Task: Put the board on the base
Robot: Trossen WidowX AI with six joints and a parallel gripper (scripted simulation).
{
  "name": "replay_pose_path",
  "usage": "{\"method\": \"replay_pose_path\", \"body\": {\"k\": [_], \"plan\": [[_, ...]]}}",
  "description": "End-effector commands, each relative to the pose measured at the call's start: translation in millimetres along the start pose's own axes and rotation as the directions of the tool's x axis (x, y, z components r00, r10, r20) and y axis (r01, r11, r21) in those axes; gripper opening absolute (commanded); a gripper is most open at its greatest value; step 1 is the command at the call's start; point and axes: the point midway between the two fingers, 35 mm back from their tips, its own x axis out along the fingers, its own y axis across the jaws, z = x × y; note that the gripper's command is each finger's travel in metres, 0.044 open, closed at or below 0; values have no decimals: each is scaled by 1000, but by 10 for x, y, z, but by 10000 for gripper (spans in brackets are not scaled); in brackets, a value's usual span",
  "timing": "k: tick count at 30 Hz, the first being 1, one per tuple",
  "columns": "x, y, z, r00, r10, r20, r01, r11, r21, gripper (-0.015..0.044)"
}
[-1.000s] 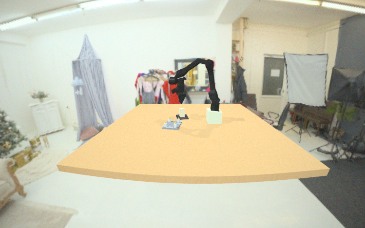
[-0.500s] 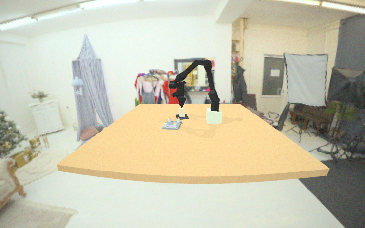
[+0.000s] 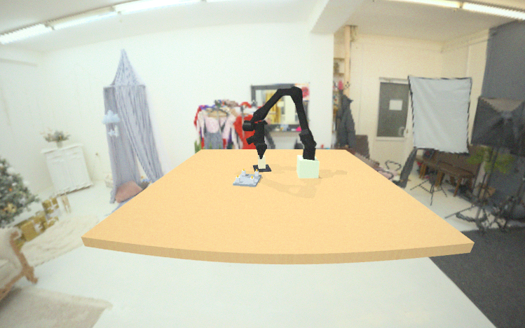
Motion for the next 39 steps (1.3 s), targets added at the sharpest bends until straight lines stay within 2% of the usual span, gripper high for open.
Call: {"method": "replay_pose_path", "body": {"k": [1,23,33,39], "plan": [[94,17,-15,1000,8,-3,-8,1000,-4,440],[426,27,-30,1000,8,-4,-8,1000,-4,440],[426,27,-30,1000,8,-4,-8,1000,-4,177],[426,27,-30,1000,8,-4,-8,1000,-4,138]]}}
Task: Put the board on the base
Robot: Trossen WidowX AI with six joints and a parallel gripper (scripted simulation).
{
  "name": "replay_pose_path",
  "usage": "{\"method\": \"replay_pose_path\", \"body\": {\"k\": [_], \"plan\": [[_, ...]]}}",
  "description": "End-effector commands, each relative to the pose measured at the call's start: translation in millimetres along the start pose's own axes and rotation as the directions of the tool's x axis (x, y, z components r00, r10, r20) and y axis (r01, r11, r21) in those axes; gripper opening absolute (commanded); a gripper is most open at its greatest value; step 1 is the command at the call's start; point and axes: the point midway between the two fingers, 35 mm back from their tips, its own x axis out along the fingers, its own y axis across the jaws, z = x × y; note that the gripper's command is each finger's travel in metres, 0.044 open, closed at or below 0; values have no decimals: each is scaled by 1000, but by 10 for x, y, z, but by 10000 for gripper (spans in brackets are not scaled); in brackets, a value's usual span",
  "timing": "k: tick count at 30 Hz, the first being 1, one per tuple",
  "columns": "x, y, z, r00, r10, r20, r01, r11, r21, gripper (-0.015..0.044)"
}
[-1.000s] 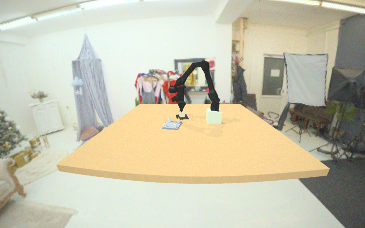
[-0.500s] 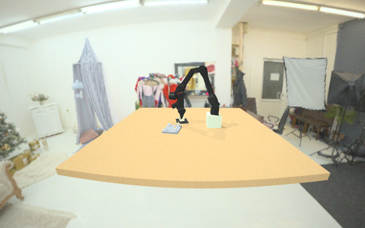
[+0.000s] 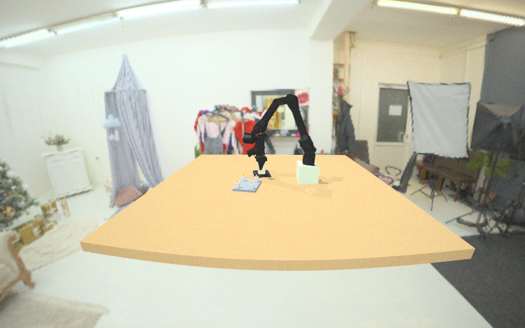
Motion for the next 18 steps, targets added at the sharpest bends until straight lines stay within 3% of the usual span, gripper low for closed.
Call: {"method": "replay_pose_path", "body": {"k": [1,6,18], "plan": [[7,5,-1,1000,3,1,-3,1000,-4,131],[-20,7,-1,1000,2,-2,-2,1000,-8,0],[-252,-7,20,1000,1,-4,-1,1000,-12,0]]}}
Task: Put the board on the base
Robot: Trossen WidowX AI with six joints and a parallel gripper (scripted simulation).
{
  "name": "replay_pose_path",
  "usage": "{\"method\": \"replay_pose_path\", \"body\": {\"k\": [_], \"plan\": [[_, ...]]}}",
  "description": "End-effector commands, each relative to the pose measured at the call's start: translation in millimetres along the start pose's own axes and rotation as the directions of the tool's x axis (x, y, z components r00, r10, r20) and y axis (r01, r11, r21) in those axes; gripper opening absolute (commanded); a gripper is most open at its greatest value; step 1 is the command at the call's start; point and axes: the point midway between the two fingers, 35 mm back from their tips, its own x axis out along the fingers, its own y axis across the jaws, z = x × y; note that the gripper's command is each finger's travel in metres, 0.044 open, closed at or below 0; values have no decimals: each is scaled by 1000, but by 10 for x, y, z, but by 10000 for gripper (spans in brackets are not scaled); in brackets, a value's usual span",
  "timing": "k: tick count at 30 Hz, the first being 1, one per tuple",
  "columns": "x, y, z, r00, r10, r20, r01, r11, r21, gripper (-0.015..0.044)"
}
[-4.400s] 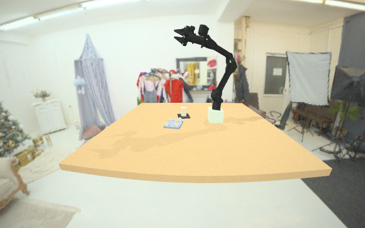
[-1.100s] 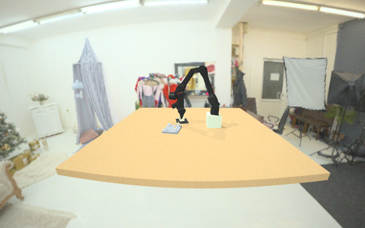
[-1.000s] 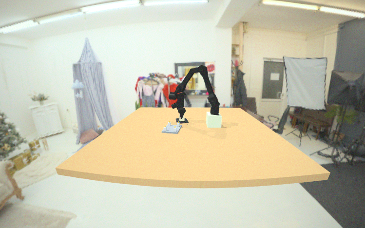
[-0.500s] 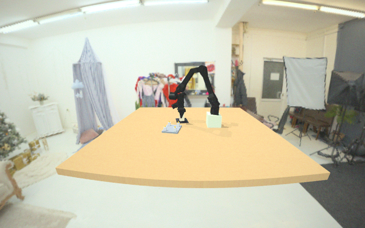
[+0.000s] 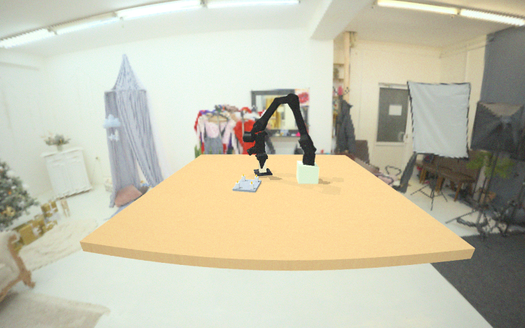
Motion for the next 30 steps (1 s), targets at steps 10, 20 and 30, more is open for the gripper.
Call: {"method": "replay_pose_path", "body": {"k": [10,20,30], "plan": [[-396,-44,60,1000,-15,24,15,1000,-1,0],[-645,-37,43,1000,-14,26,14,1000,2,0],[-781,-28,25,1000,-14,27,13,1000,3,0]]}}
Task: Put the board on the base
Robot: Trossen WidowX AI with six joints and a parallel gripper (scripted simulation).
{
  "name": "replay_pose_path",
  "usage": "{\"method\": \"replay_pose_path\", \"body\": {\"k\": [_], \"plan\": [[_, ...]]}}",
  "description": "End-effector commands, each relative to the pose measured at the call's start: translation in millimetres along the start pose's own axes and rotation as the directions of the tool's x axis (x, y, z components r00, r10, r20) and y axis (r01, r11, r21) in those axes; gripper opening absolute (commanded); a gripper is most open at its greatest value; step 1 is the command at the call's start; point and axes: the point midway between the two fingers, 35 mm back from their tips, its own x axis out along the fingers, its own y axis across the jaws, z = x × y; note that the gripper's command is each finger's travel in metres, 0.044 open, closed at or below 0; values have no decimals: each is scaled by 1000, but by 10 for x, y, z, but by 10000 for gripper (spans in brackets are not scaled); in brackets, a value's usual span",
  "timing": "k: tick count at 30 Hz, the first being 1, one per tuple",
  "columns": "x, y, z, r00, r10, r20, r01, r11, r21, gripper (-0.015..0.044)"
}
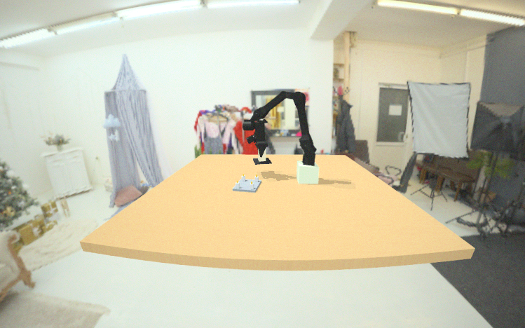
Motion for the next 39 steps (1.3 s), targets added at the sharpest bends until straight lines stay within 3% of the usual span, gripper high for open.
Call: {"method": "replay_pose_path", "body": {"k": [1,39], "plan": [[-73,-12,29,1000,-6,15,6,1000,2,0],[-113,673,601,1000,-2,23,-2,990,143,0]]}}
